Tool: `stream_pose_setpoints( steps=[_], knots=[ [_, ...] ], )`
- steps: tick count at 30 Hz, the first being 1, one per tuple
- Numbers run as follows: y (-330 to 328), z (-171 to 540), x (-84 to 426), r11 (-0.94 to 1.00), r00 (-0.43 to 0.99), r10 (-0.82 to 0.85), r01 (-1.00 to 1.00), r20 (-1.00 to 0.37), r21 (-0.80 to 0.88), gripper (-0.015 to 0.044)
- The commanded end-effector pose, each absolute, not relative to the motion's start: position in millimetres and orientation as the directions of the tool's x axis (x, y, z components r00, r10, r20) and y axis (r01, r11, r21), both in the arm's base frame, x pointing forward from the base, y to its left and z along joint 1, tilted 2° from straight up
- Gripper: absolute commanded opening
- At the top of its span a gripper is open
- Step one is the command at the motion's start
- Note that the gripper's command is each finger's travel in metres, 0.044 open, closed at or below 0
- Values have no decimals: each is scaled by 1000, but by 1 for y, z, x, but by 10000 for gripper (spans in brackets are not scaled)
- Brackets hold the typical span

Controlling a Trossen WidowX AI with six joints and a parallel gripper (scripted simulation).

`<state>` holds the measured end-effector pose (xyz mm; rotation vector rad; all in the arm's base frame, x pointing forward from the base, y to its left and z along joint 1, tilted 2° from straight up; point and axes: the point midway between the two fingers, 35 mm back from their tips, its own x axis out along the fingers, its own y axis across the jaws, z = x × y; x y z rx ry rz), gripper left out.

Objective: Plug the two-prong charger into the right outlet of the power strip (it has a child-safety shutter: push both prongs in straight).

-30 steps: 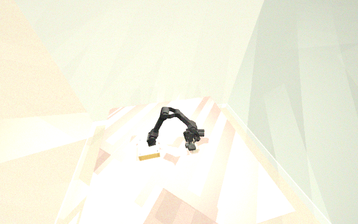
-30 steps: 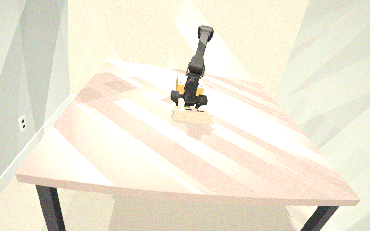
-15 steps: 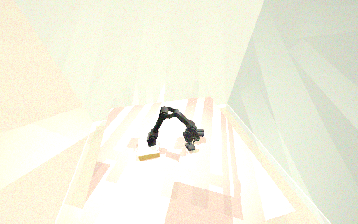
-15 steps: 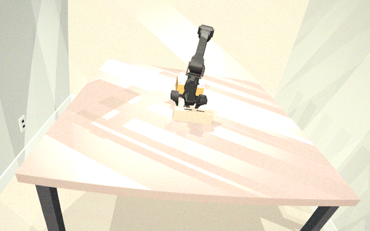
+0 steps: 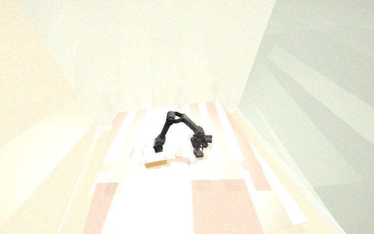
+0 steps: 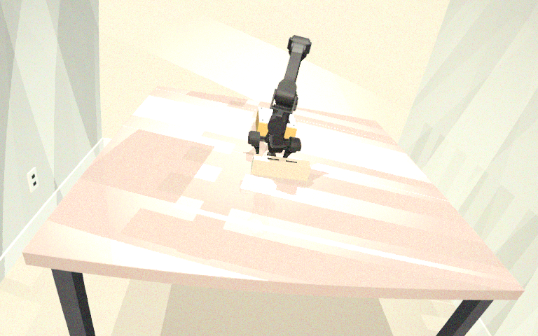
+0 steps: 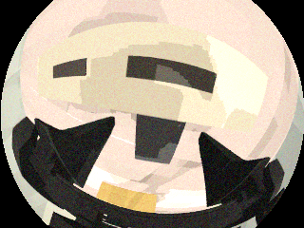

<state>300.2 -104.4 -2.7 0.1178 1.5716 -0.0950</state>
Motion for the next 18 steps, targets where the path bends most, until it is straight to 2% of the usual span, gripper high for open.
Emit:
stream_pose_setpoints(
  steps=[1,18],
  knots=[
    [-103,-4,297,991,-4,19,132,-1000,18,440],
    [-102,-4,278,991,-6,19,132,-1000,18,440]
  ],
)
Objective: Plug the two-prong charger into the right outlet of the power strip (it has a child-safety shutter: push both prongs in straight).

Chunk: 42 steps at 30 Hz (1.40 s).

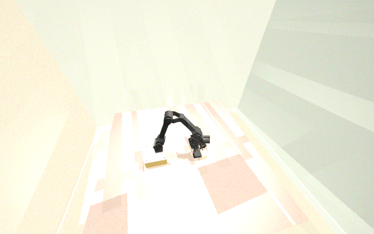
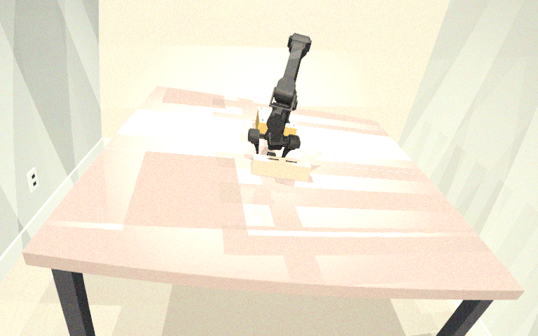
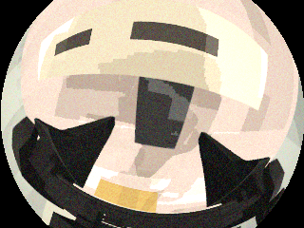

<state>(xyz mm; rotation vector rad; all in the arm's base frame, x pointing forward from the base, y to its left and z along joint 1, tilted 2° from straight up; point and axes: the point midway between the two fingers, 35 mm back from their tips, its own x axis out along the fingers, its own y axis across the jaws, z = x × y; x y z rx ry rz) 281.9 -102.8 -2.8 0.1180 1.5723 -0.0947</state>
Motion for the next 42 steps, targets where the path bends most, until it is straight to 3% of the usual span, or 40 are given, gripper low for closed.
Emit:
stream_pose_setpoints(
  steps=[1,32,42],
  knots=[
    [-102,-4,277,991,-6,19,132,-1000,18,440],
    [-98,-4,247,991,3,16,136,-1000,16,440],
    [-100,60,258,990,487,-48,137,-872,21,440]
  ],
)
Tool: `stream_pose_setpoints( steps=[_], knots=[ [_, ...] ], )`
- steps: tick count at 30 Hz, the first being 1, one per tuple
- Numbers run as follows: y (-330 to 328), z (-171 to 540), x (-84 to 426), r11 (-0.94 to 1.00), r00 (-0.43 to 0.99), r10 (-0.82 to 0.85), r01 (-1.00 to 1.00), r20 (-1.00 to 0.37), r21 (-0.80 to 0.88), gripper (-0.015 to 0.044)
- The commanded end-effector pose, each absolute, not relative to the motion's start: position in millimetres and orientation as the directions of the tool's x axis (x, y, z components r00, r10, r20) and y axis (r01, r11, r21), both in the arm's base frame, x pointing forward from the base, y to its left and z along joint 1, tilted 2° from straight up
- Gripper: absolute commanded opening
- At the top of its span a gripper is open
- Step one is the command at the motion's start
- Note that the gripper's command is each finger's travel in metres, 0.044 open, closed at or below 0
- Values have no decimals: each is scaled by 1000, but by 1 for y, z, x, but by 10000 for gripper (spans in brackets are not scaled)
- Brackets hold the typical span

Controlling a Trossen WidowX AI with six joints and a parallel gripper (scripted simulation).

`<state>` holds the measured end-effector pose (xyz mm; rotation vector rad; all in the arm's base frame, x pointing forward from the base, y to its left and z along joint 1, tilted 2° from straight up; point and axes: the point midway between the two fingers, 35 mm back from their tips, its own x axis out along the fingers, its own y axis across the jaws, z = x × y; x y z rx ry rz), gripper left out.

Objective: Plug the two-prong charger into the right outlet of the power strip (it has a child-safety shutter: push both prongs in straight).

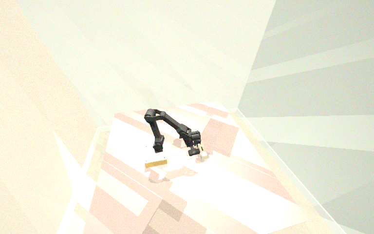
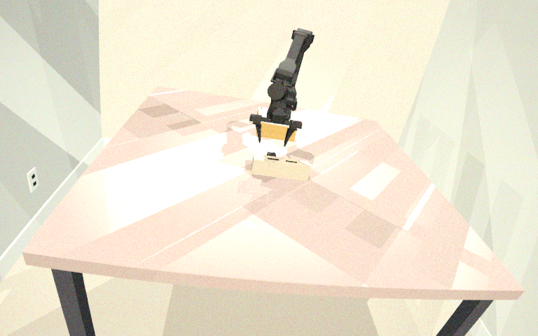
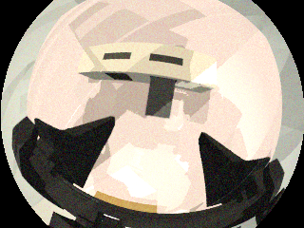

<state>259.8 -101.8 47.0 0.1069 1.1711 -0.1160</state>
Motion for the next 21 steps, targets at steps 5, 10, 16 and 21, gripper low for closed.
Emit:
stream_pose_setpoints(
  steps=[5,10,16,21],
  knots=[
    [-100,71,259,991,554,-61,131,-830,14,440],
    [-100,71,259,991,554,-61,131,-830,14,440],
    [-100,71,259,991,554,-61,131,-830,14,440],
    [-100,71,259,991,554,-61,131,-830,14,440]
  ],
)
